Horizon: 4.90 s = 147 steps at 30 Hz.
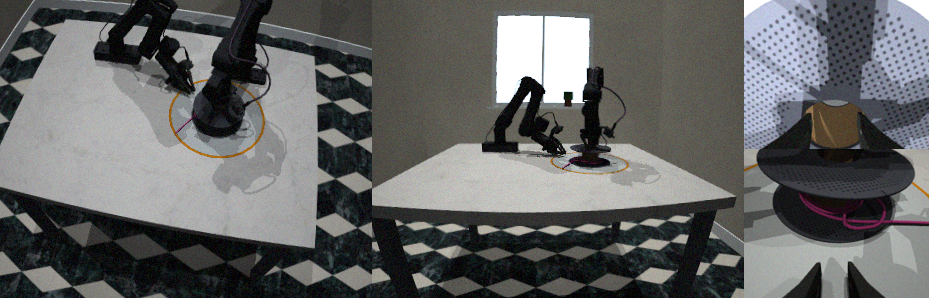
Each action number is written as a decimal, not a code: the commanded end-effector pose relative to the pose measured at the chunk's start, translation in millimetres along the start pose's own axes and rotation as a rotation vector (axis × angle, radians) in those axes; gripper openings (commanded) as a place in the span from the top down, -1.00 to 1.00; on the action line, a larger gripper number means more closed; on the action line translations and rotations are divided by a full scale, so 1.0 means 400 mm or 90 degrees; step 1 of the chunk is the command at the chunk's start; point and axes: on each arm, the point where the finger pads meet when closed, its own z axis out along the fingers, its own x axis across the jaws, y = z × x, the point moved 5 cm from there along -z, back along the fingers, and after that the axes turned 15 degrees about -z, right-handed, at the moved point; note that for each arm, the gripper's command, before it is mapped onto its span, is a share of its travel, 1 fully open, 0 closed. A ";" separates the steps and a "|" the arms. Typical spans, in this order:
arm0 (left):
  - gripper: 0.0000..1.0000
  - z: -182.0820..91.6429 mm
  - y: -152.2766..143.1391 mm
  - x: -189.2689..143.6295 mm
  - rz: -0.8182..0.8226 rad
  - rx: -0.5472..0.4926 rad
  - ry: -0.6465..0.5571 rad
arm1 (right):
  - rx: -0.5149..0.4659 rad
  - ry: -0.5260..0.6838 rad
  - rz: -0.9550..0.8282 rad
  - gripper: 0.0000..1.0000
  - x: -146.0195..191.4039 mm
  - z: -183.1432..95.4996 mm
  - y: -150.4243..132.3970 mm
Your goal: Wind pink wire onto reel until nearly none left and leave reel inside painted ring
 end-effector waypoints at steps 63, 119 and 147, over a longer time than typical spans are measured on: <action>-0.04 0.005 -0.017 0.000 -0.020 0.022 -0.002 | -0.014 -0.008 0.009 0.50 -0.062 -0.042 0.167; -0.04 0.005 -0.017 0.000 -0.020 0.022 -0.002 | 0.229 0.177 -0.349 0.50 -0.112 -0.061 0.275; -0.04 0.005 -0.017 0.000 -0.020 0.022 -0.002 | 0.317 0.140 -0.221 0.50 -0.224 -0.172 0.264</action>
